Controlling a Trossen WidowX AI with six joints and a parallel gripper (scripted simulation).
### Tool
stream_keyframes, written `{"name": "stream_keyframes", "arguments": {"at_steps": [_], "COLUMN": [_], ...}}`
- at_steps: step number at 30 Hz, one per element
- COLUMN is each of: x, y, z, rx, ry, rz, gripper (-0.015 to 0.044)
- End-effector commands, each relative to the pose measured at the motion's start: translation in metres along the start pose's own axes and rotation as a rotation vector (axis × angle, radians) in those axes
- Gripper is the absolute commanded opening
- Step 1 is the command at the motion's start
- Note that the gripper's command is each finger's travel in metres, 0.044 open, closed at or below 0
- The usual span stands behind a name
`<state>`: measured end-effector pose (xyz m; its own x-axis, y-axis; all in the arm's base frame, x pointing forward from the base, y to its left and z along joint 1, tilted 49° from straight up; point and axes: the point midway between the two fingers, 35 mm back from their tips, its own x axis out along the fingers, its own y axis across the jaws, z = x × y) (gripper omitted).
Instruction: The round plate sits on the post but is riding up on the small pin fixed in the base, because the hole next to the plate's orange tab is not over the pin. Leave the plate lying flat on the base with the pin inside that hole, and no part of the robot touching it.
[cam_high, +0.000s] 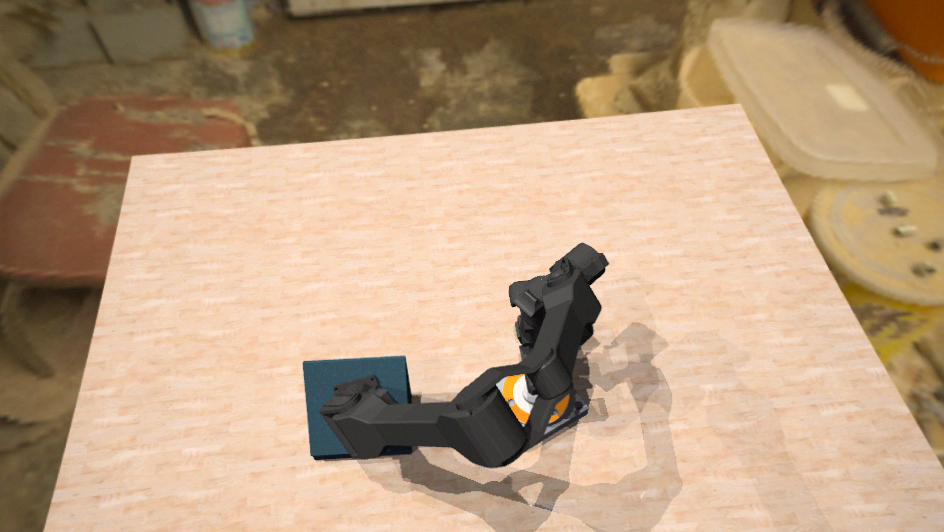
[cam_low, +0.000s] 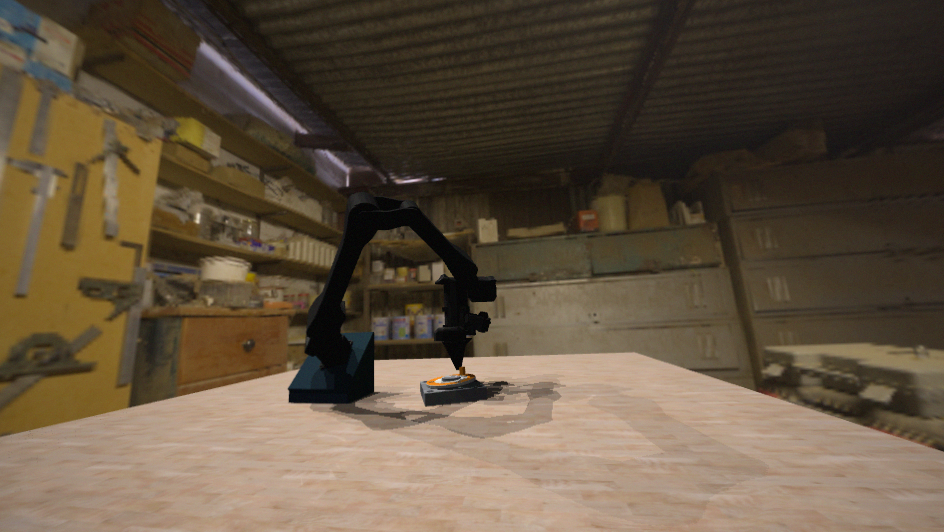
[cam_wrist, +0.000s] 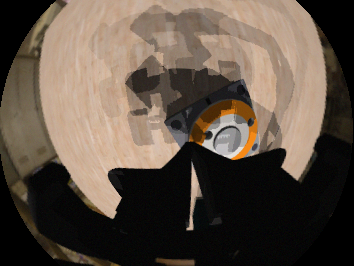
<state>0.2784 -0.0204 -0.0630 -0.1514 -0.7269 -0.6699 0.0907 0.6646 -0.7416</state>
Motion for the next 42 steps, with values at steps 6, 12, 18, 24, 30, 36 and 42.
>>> {"name": "stream_keyframes", "arguments": {"at_steps": [6,12,18,24,30,36,42], "x": [0.000,0.000,0.000,-0.001,0.000,-0.002,-0.035], "y": [-0.005,-0.008,-0.013,-0.017,-0.021,-0.022,-0.022], "z": [0.013,0.021,0.027,0.031,0.035,0.036,0.035], "rx": [0.002,0.002,0.002,0.003,0.003,0.003,0.002], "ry": [0.000,0.000,0.000,0.000,0.000,-0.001,0.000], "rz": [-0.004,-0.005,-0.005,-0.005,-0.006,-0.005,-0.003], "gripper": [0.0000,0.0000,0.0000,0.0000,0.0000,0.0000,0.0000]}}
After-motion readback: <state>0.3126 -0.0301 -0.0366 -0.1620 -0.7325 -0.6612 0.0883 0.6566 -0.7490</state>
